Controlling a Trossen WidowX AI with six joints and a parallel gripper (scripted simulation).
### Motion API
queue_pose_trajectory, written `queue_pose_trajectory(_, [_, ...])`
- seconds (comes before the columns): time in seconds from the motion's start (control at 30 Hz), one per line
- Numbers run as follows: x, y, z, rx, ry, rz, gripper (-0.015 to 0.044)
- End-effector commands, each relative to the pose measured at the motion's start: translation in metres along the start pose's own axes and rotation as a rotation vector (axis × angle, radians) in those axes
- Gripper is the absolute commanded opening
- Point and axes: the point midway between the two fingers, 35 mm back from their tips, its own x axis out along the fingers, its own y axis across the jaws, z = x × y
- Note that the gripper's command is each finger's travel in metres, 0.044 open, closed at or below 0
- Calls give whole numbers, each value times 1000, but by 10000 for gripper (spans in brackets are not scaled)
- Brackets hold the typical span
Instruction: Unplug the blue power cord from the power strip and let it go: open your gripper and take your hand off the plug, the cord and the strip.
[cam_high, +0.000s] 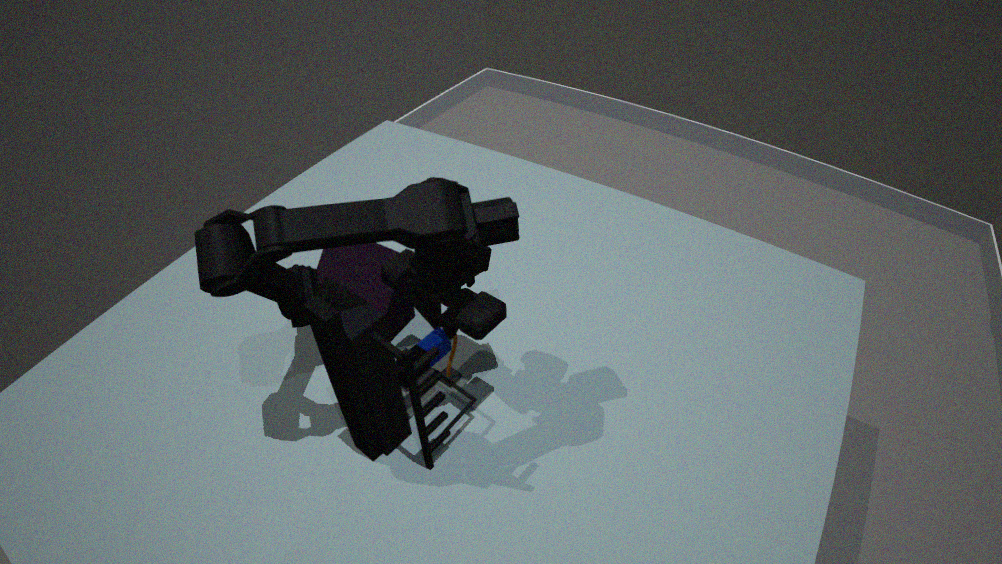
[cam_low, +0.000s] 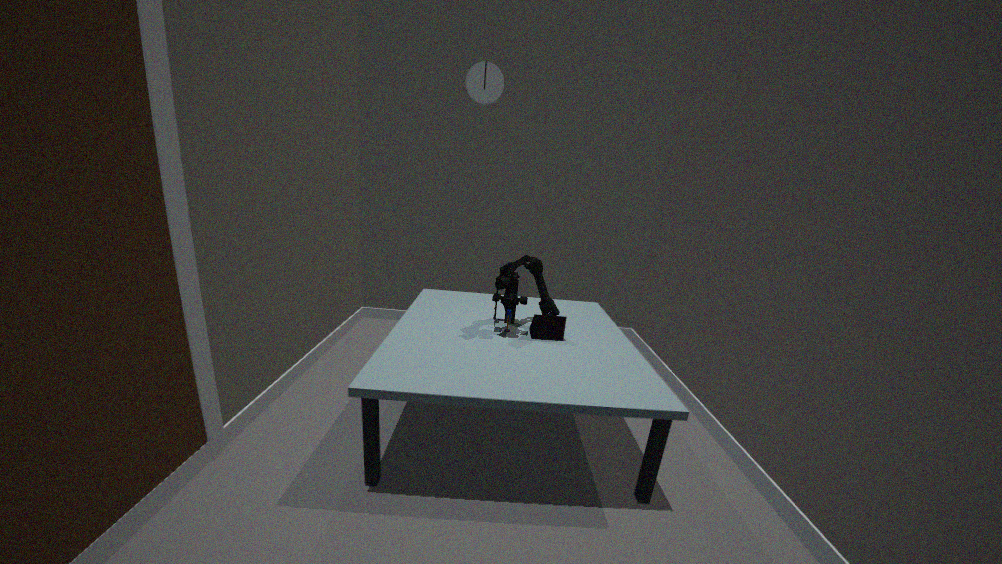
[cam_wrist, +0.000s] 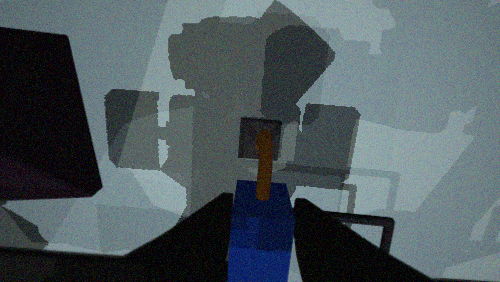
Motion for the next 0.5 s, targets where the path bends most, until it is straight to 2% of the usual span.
queue_pose_trajectory(0.0, [0,0,-2,5,-6,-3,157])
queue_pose_trajectory(0.33, [-3,-1,9,5,-7,-3,420])
queue_pose_trajectory(0.37, [-4,-1,15,5,-8,-3,440])
queue_pose_trajectory(0.47, [-10,-1,42,5,-9,-3,440])
